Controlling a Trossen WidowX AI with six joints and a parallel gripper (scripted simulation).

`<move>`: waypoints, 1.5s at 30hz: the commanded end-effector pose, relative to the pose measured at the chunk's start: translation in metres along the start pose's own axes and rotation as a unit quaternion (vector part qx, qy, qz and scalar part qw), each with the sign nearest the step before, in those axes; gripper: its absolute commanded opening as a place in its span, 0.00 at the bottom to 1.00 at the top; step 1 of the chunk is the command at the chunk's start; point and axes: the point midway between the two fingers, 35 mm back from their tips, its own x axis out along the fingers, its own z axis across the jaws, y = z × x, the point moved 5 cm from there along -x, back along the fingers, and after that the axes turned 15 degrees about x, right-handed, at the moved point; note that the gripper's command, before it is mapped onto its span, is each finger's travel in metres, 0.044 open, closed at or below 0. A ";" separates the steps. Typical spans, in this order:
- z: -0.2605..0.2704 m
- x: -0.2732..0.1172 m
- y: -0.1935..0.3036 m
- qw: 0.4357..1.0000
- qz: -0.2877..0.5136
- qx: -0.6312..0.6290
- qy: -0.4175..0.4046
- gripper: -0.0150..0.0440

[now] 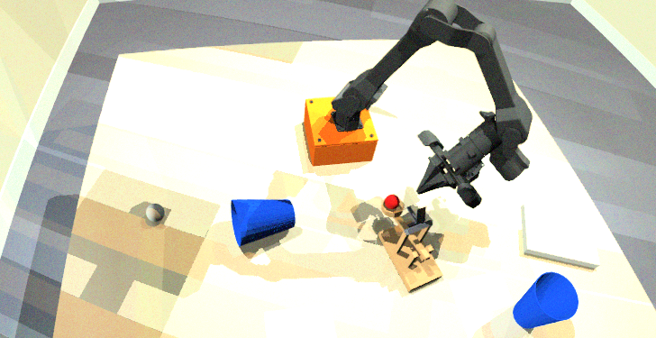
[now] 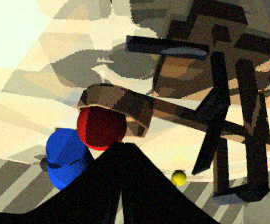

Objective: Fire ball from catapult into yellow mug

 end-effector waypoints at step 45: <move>0.007 0.002 -0.037 1.000 0.000 -0.003 0.000 0.25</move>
